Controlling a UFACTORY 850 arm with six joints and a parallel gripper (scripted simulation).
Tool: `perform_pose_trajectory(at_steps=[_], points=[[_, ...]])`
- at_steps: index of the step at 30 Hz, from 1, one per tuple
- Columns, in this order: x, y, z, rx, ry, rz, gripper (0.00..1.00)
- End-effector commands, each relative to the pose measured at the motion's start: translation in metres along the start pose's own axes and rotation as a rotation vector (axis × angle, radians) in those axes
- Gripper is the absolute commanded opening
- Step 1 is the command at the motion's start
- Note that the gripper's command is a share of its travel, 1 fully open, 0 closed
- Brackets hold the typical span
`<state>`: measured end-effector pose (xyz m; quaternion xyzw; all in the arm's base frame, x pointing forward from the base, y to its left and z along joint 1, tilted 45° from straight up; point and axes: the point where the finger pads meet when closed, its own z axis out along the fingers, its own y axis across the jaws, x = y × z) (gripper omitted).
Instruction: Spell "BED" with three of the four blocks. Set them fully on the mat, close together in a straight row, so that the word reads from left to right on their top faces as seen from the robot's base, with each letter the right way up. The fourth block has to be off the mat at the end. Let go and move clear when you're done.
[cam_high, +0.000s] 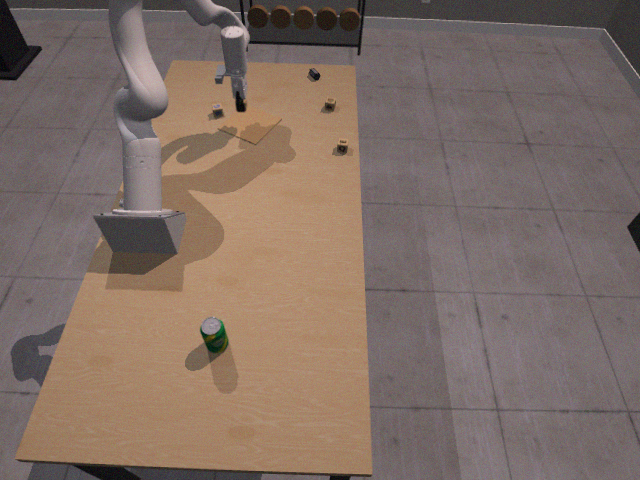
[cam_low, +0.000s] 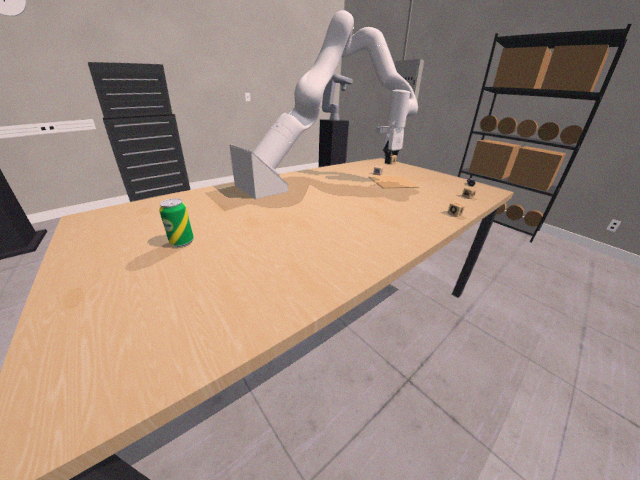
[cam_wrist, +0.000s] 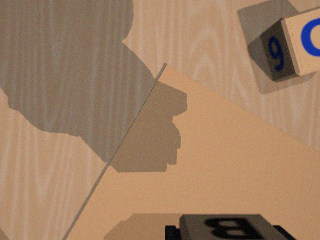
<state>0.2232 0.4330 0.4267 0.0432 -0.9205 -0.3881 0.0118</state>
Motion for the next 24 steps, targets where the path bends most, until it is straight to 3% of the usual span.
perform_pose_trajectory(at_steps=[1,24], points=[[0.0,0.001,0.001,0.012,-0.002,0.127,0.41],[0.0,0.0,0.011,0.01,-0.006,0.793,0.41]])
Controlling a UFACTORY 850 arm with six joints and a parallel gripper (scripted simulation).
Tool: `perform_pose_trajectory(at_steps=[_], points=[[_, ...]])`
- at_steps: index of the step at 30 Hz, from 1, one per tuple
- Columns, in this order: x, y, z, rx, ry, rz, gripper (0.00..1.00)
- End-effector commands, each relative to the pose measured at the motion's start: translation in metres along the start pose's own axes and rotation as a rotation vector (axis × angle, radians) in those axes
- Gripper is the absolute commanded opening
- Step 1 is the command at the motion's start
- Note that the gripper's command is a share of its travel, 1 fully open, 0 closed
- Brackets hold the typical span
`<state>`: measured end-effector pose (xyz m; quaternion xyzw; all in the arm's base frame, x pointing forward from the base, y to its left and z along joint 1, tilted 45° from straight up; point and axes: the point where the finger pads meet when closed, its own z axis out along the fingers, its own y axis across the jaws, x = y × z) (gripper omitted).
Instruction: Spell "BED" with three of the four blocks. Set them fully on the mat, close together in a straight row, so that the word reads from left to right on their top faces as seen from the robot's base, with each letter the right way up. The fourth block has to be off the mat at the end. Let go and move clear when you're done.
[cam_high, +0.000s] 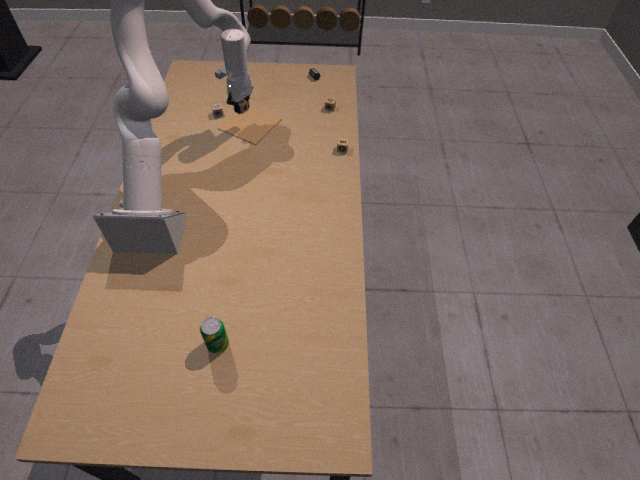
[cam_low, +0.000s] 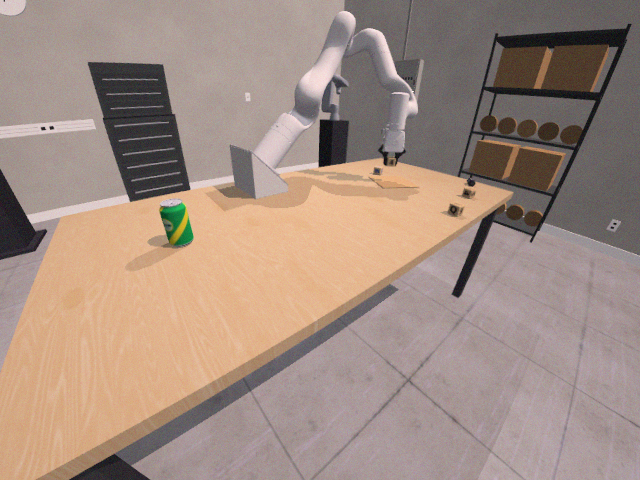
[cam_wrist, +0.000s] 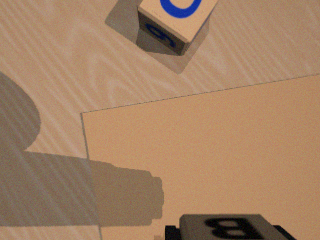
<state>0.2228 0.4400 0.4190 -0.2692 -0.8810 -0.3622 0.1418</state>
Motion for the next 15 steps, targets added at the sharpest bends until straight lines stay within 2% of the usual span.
perform_pose_trajectory(at_steps=[1,15], points=[[0.0001,0.0006,0.0015,0.009,-0.01,0.138,0.41],[-0.0003,0.0001,0.0076,0.007,-0.012,0.54,0.41]])
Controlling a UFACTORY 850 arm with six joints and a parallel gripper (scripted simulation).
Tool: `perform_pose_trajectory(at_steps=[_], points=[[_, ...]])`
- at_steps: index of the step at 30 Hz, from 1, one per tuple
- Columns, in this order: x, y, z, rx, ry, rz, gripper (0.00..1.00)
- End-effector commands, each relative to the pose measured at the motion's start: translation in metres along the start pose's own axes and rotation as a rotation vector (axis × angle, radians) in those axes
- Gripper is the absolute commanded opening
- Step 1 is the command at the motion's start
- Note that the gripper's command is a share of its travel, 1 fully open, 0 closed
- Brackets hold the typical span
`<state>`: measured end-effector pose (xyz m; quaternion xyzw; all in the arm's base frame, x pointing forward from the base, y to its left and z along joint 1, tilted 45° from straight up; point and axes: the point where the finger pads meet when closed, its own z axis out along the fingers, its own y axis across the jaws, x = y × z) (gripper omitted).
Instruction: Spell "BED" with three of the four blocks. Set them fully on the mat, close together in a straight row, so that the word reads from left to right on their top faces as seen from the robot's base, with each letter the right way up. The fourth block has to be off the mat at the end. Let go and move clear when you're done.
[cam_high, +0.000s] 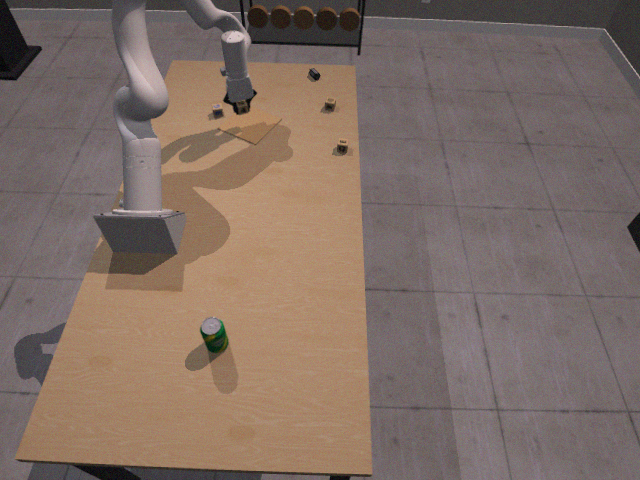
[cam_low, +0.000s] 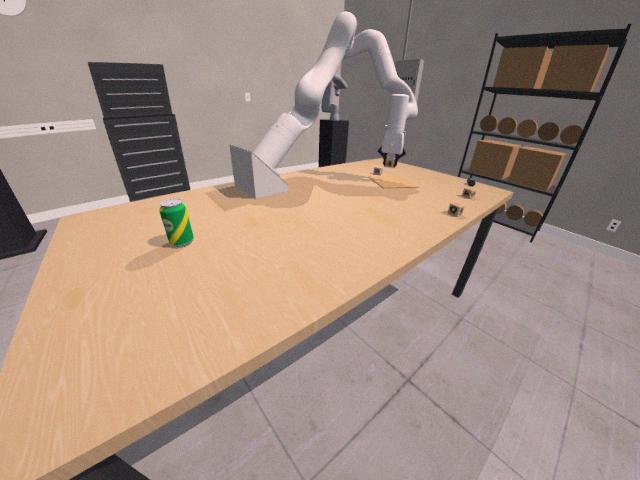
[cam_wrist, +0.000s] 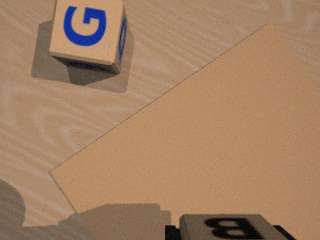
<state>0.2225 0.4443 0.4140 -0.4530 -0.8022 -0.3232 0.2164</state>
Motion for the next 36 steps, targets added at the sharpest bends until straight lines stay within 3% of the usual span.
perform_pose_trajectory(at_steps=[1,24,36], points=[[0.0,0.0,0.002,0.004,-0.012,0.138,0.41],[-0.001,0.0,0.012,-0.001,-0.015,0.81,0.41],[-0.001,0.0,0.013,-0.002,-0.014,0.871,0.41]])
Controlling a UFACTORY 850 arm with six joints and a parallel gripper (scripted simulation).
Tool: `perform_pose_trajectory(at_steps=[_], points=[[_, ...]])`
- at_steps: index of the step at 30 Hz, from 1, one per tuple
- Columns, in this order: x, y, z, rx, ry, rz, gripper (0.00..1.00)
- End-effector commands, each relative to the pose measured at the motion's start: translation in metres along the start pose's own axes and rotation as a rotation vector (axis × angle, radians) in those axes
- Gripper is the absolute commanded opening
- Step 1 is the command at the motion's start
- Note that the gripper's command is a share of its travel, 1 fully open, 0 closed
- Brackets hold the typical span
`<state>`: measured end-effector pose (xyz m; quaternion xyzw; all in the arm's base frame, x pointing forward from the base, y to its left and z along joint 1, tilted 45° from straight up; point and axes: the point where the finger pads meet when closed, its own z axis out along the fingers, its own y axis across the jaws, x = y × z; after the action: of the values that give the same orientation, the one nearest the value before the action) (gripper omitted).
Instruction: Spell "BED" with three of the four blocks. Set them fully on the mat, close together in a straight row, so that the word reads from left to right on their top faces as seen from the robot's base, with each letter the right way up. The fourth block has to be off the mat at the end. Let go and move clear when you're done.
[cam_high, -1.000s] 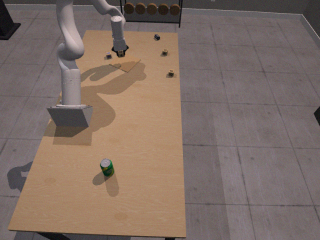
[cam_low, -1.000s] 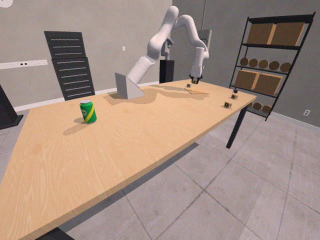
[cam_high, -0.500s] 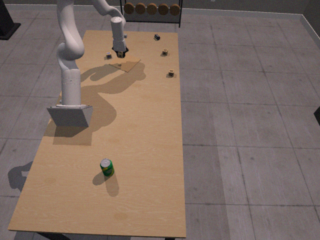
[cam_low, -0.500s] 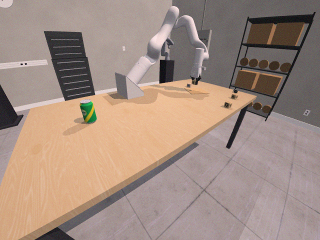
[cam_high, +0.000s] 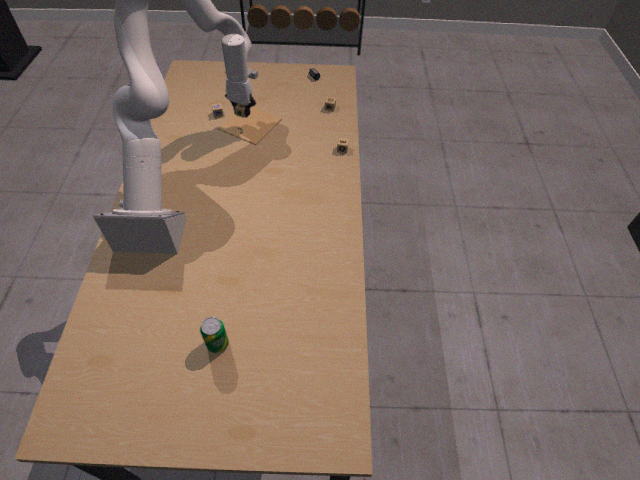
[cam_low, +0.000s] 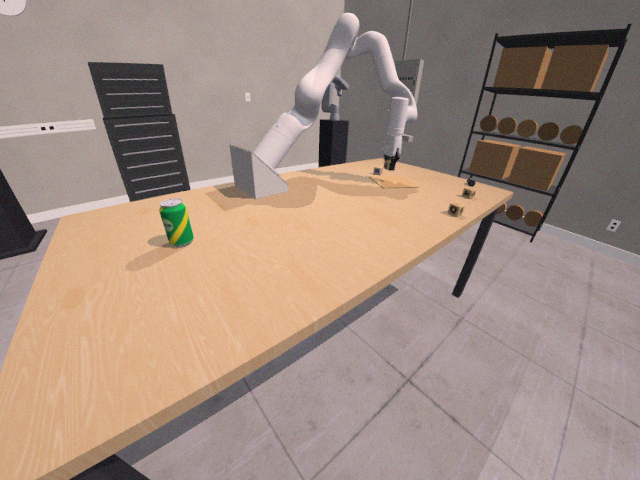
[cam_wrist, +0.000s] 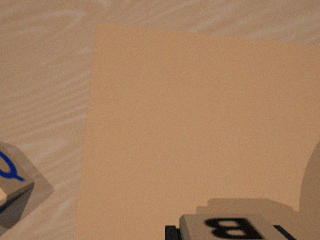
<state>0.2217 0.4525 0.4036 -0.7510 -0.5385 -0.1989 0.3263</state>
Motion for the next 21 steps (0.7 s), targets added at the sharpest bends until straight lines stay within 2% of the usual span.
perform_pose_trajectory(at_steps=[1,10,17,21], points=[[0.0007,-0.0001,-0.0004,0.0,0.003,0.003,0.41],[0.0011,-0.002,0.0,0.008,0.07,0.002,0.41],[0.0012,-0.0019,-0.0003,0.006,0.25,0.003,0.41],[0.0014,-0.0015,-0.0008,0.005,0.322,0.003,0.41]])
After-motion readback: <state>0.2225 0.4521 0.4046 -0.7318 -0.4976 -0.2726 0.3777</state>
